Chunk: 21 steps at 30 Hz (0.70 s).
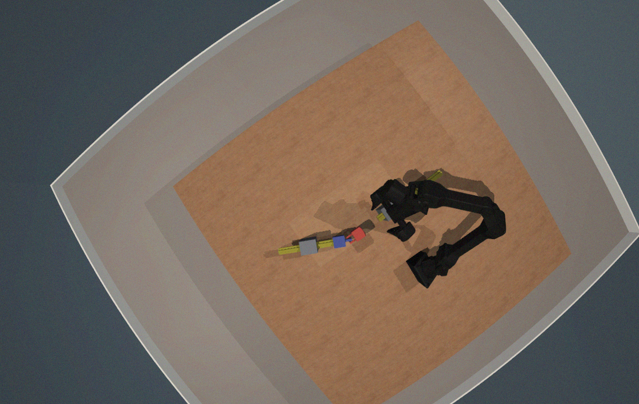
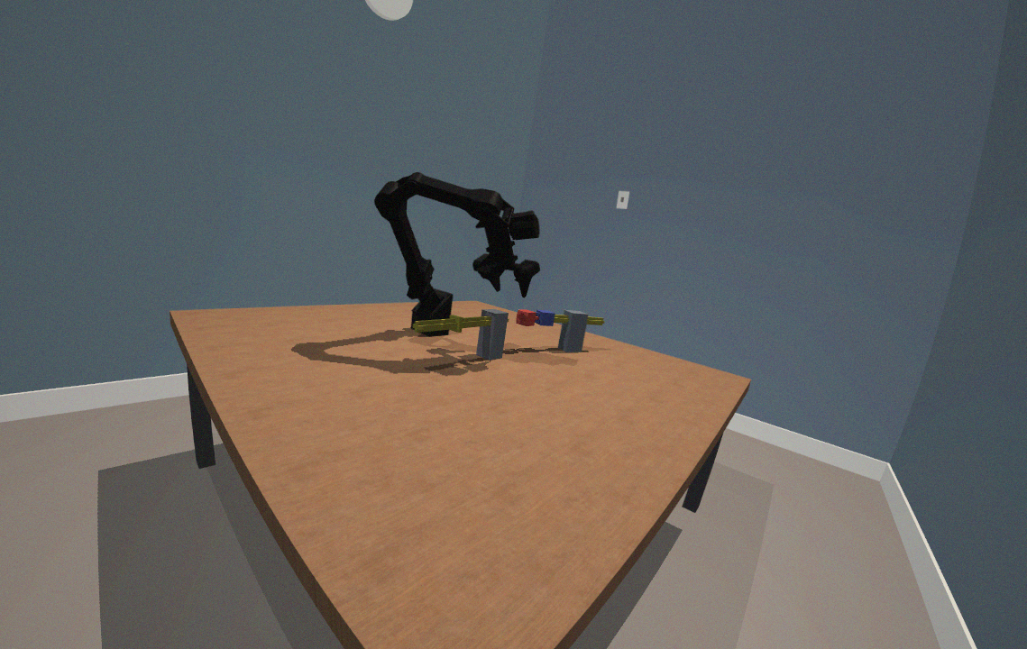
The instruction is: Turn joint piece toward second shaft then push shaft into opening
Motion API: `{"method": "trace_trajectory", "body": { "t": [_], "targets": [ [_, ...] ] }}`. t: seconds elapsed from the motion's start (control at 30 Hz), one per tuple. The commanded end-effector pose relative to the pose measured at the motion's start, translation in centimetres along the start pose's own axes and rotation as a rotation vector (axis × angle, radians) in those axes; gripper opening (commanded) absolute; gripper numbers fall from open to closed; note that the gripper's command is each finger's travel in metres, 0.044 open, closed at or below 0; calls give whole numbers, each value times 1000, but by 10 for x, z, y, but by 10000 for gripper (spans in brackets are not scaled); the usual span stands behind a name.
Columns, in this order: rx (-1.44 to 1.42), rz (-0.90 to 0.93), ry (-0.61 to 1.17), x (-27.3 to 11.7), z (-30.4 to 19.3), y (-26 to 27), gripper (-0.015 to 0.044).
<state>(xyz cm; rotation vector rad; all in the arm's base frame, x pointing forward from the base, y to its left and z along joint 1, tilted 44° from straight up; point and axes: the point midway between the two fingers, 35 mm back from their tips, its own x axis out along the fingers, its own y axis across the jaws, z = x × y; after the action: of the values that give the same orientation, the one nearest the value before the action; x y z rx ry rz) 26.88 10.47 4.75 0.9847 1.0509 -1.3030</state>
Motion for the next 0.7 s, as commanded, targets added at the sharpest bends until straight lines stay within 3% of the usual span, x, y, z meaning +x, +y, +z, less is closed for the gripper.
{"method": "trace_trajectory", "body": {
  "t": [0.0, 0.2, 0.67],
  "targets": [
    [20, 5, 12, -1, 1, -1, 440],
    [-24, 8, -4, -6, 10, 3, 440],
    [-447, -31, -154, -54, 104, 19, 440]
  ]
}}
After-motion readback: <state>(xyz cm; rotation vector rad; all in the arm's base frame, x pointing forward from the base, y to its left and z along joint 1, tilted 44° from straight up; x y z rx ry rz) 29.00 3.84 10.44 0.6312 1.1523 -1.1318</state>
